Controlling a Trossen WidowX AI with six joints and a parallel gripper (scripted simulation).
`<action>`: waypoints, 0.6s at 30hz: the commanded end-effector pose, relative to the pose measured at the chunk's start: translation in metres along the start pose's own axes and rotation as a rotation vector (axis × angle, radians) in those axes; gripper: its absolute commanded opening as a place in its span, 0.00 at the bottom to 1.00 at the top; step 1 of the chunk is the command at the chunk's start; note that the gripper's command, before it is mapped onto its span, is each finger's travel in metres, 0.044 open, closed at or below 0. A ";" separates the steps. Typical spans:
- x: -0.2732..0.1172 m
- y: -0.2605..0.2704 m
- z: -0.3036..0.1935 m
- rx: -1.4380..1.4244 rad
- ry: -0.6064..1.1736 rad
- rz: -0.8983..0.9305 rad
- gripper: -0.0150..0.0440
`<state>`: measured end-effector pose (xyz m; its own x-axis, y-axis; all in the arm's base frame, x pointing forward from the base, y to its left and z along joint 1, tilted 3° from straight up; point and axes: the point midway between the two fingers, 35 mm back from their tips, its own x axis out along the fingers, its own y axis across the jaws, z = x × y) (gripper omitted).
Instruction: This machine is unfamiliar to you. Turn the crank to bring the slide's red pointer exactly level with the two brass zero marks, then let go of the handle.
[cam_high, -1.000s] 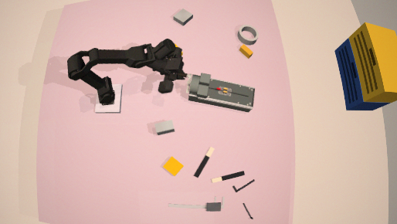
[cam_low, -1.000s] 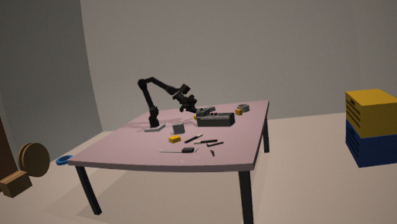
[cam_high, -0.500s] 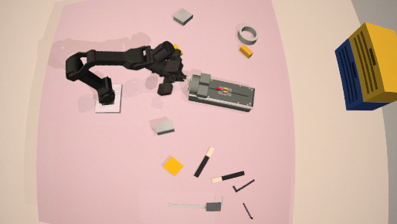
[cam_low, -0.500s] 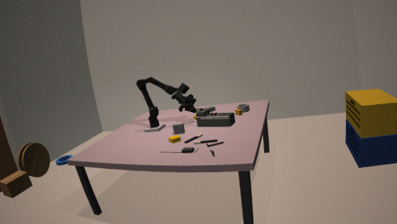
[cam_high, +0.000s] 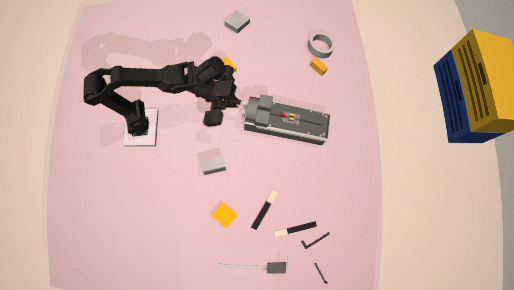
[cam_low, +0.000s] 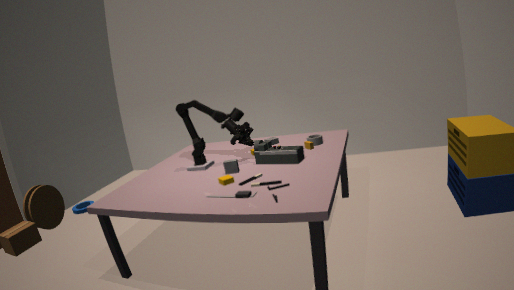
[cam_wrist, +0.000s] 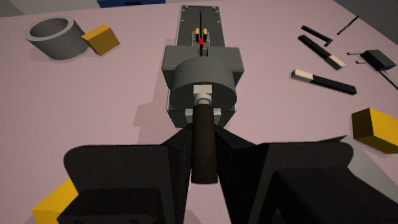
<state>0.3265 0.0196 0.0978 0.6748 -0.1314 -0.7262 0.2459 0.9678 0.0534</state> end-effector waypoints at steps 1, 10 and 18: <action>-0.001 -0.009 0.000 0.007 -0.006 -0.022 0.25; 0.000 -0.013 -0.001 0.006 -0.006 -0.022 0.25; 0.001 -0.015 -0.002 0.006 -0.006 -0.022 0.25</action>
<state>0.3248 0.0136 0.0968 0.6793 -0.1284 -0.7226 0.2426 0.9685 0.0560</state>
